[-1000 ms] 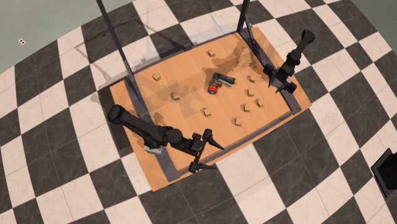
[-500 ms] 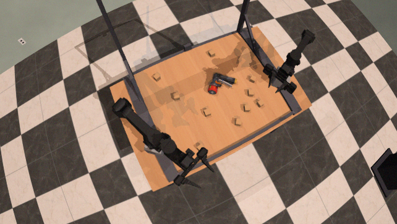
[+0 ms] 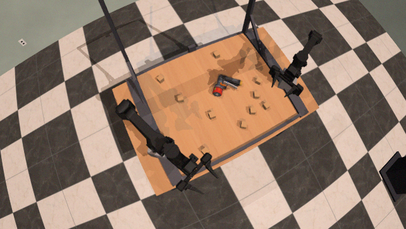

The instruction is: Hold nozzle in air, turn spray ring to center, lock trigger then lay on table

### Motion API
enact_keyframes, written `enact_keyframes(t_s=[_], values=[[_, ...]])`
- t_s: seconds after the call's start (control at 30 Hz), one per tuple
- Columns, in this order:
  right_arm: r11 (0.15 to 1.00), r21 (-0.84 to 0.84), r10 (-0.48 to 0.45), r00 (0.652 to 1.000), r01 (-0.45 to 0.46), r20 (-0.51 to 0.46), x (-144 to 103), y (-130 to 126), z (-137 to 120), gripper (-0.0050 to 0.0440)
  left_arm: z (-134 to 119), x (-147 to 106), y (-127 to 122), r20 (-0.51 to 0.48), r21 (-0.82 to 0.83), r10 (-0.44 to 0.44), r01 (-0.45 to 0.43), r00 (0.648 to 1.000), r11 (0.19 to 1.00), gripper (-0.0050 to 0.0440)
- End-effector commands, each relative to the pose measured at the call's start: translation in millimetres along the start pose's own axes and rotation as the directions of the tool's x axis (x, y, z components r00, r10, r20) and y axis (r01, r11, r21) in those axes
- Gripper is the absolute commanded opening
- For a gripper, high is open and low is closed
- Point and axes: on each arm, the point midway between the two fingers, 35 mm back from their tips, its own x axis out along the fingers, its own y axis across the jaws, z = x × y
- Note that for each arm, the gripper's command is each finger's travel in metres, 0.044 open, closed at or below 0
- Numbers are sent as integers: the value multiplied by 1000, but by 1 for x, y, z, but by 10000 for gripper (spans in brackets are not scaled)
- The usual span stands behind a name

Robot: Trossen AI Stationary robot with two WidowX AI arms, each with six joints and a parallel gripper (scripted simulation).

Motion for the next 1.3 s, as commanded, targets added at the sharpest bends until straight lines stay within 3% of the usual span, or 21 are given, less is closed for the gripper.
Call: enact_keyframes(t_s=[0.0,0.27,0.53,0.67,1.0,1.27], values=[[1000,0,3,1000,-3,17,0,1,7,406,6,-1,0,14,-3,3,-3,1000,1000,367],[1000,0,3,1000,-3,17,0,1,7,406,6,-1,0,14,-3,3,-3,1000,1000,367],[1000,0,3,1000,-3,17,0,1,7,406,-23,23,-30,-145,-301,-79,32,986,953,367],[1000,0,3,1000,-3,17,0,1,7,406,-31,28,-37,-183,-367,-96,23,978,930,367],[1000,0,3,1000,-3,17,0,1,7,406,-72,44,-79,-371,-628,-183,-101,910,772,367],[1000,0,3,1000,-3,17,0,1,7,406,-97,48,-105,-477,-718,-223,-230,850,657,367]])
